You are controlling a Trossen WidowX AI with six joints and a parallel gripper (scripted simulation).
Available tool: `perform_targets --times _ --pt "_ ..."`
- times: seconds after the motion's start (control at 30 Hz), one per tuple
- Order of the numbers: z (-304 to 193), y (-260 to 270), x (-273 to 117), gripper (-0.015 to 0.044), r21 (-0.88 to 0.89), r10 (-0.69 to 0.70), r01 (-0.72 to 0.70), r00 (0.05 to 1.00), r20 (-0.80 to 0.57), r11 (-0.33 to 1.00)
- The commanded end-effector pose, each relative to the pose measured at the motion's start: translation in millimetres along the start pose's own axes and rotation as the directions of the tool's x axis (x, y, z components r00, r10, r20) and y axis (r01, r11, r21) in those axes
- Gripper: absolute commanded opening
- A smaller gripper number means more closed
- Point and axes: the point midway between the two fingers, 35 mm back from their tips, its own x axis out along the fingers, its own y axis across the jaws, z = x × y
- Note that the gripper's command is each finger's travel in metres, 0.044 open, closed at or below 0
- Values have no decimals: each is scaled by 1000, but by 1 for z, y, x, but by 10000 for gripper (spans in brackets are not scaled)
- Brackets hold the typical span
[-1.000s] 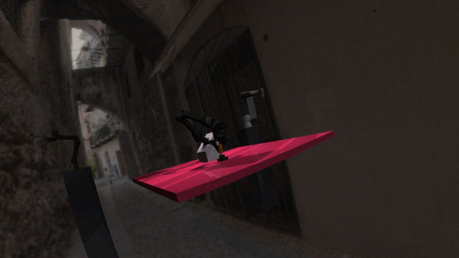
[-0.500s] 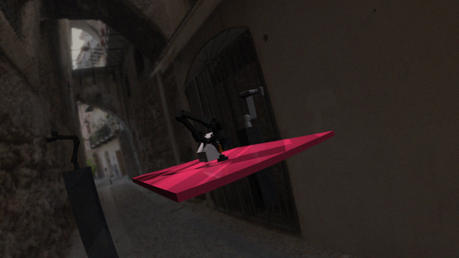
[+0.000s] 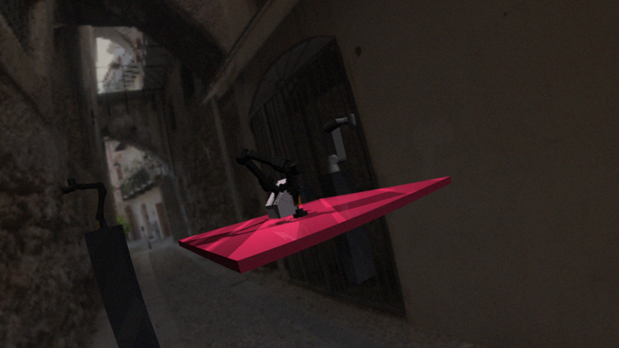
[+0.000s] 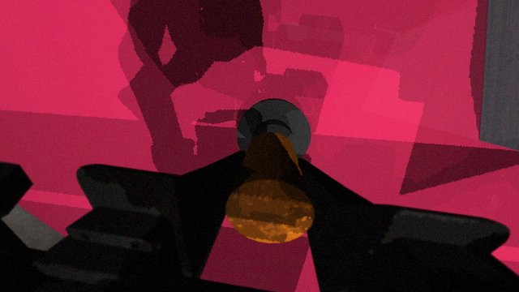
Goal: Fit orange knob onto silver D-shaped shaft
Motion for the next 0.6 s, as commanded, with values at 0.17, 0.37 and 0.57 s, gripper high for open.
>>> perform_targets --times 0.17,0.37,0.57 --pt "3 -4 2 0 555 -5 11 1000 -12 832" --pt "3 -6 2 0 555 -5 11 1000 -12 832" --pt "2 -6 1 0 555 -5 11 1000 -12 832"
